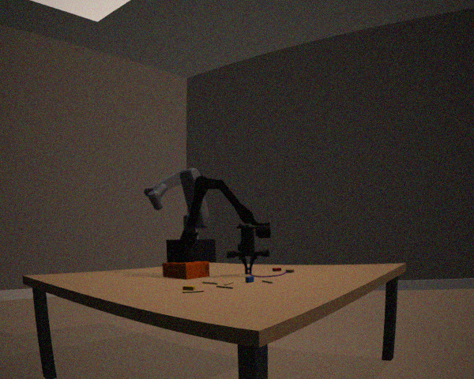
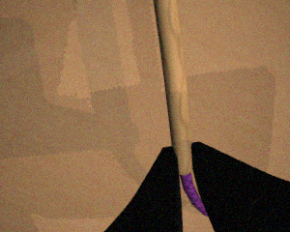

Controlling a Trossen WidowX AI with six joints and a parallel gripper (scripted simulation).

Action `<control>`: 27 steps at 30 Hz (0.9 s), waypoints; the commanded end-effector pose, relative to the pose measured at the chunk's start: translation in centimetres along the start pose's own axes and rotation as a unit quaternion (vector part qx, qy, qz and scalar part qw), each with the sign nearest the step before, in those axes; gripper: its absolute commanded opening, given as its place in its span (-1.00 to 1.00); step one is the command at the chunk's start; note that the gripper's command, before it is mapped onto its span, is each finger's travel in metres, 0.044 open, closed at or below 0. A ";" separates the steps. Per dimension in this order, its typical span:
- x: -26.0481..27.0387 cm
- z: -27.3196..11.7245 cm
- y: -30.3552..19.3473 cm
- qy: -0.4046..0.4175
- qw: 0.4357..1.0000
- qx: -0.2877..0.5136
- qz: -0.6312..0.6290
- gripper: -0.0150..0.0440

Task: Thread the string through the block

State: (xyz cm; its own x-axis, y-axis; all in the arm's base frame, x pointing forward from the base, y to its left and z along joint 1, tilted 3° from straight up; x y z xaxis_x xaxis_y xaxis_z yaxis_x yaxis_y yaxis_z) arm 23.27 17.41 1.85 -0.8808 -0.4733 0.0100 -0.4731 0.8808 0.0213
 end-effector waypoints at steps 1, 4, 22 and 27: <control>0.3 0.1 0.4 0.000 1.000 0.000 0.002 -0.49; 0.3 0.1 0.4 0.000 1.000 0.000 0.002 -0.49; 0.6 0.0 2.7 0.000 1.000 -0.001 0.001 -0.49; 0.6 -0.1 3.4 0.000 1.000 -0.001 0.001 -0.49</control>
State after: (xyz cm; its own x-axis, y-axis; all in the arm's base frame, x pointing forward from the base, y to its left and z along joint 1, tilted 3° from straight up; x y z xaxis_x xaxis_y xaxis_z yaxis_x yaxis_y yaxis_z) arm 21.24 19.66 1.92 -0.8809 -0.4732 0.0124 -0.4729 0.8809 0.0201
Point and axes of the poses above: the point midway between the two fingers, 35 mm back from their tips, its own z axis out along the fingers, its own x axis across the jaws, y = z × x, the point moved 4 cm from there along -z, back along the fingers, and after that the axes turned 11 degrees about z, right-handed, at the moved point
